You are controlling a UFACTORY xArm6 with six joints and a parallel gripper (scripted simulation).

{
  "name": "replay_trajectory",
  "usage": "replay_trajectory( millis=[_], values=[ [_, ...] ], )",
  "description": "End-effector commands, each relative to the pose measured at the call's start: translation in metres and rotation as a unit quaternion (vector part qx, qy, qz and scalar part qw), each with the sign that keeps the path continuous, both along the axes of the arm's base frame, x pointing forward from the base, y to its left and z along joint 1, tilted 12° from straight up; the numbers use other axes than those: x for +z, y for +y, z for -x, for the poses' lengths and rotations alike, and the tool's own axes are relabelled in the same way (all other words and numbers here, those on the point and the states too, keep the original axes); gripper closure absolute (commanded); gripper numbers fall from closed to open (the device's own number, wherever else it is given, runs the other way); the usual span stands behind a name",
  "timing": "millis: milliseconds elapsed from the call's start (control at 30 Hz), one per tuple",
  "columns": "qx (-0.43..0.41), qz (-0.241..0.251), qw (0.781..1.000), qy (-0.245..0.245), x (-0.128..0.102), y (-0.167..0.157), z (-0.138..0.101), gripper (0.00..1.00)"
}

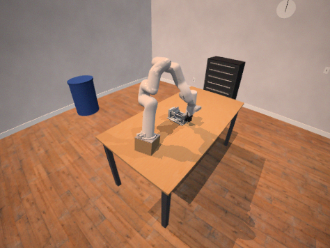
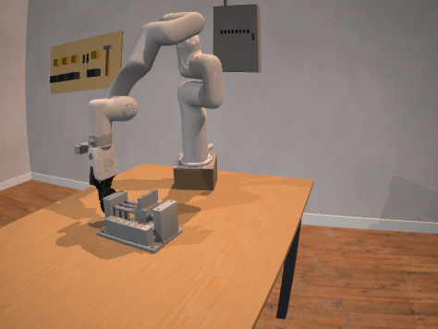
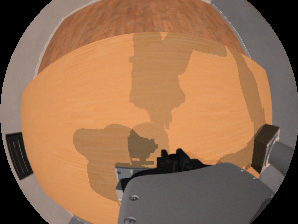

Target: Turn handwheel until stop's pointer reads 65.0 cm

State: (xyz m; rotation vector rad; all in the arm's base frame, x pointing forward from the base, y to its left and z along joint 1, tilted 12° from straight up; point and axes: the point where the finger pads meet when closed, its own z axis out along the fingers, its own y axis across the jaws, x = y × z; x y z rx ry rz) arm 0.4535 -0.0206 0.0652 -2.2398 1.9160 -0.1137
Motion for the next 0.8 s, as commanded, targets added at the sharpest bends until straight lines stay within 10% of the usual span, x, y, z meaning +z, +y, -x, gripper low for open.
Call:
replay_trajectory(
  millis=[0,767],
  values=[
    [0.0,0.0,1.0,-0.001,0.011,0.0,-0.003,0.94],
    [0.0,0.0,1.0,-0.001,0.023,0.004,-0.034,0.94]
  ],
)
